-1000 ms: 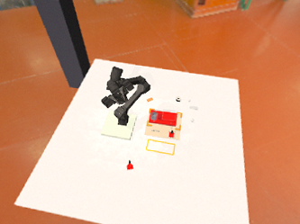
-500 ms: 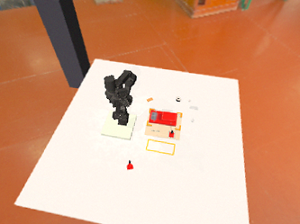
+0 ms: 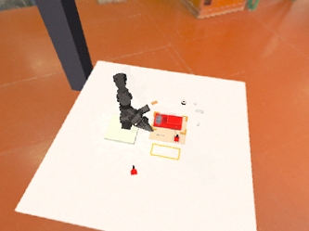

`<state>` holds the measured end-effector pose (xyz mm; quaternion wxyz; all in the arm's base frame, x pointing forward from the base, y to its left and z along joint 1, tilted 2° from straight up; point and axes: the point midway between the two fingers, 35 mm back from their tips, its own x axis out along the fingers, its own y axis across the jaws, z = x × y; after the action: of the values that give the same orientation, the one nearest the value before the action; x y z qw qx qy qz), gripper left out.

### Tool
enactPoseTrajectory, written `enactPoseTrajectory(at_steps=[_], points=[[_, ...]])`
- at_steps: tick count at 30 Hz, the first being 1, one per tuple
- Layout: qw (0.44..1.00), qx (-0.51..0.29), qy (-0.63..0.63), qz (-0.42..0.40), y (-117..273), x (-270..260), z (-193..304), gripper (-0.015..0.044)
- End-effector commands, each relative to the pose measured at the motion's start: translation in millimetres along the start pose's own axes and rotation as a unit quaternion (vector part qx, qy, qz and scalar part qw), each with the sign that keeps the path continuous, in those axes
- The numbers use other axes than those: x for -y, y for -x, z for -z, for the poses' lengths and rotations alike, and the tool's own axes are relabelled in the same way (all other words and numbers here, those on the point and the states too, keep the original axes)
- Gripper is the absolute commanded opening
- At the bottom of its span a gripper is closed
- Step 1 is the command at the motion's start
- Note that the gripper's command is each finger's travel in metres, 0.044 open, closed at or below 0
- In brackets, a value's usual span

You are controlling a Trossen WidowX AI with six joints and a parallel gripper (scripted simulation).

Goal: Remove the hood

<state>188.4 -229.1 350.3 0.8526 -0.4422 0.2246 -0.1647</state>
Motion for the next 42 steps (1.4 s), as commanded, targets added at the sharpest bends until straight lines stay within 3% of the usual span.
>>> enactPoseTrajectory(at_steps=[1, 11, 22, 32, 42], points=[[0.995, 0.001, -0.080, -0.068, -28, -24, -8, 0.0440], [0.941, -0.038, -0.232, -0.243, -79, -100, -54, 0.0440], [0.881, -0.097, -0.258, -0.384, -93, -190, -109, 0.0440], [0.801, -0.264, -0.270, -0.464, -72, -287, -152, 0.0440], [0.760, -0.424, -0.211, -0.445, -22, -366, -171, 0.0440]])
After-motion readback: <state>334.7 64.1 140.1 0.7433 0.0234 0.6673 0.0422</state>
